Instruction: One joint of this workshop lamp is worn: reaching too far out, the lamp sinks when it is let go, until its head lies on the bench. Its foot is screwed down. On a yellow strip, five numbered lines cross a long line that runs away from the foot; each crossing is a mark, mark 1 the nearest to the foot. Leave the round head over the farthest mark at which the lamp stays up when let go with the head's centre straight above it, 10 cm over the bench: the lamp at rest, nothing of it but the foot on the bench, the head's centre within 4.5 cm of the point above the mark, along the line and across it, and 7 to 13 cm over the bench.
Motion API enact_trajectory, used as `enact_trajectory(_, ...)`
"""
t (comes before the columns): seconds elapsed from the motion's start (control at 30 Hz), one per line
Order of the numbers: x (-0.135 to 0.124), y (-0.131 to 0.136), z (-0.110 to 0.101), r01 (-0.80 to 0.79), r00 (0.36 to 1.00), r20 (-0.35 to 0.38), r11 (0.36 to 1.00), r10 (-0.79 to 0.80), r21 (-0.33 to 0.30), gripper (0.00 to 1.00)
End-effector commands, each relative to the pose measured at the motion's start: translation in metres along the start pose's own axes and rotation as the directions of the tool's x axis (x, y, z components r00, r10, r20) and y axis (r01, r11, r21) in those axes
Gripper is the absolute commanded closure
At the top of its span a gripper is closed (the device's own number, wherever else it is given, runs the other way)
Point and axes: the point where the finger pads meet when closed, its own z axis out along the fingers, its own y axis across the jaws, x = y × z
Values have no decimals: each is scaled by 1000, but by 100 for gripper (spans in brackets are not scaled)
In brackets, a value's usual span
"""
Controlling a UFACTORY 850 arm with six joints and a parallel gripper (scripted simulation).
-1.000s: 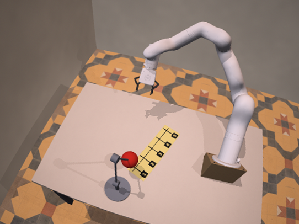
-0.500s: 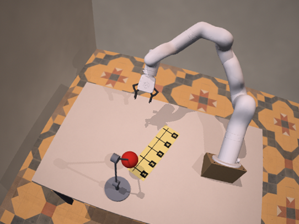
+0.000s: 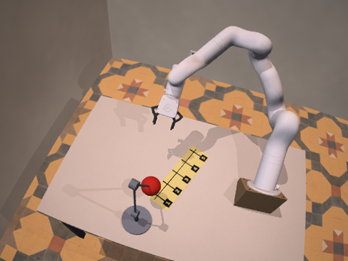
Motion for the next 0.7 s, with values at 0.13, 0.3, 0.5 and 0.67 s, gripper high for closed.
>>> enact_trajectory(0.13,-35,0,22,-31,1000,5,999,31,18,0)
enact_trajectory(0.3,-61,0,38,-53,999,10,998,53,29,0)
enact_trajectory(0.5,-91,-1,58,-79,997,17,996,78,42,0)
enact_trajectory(0.67,-107,-1,68,-92,996,21,995,91,48,0)
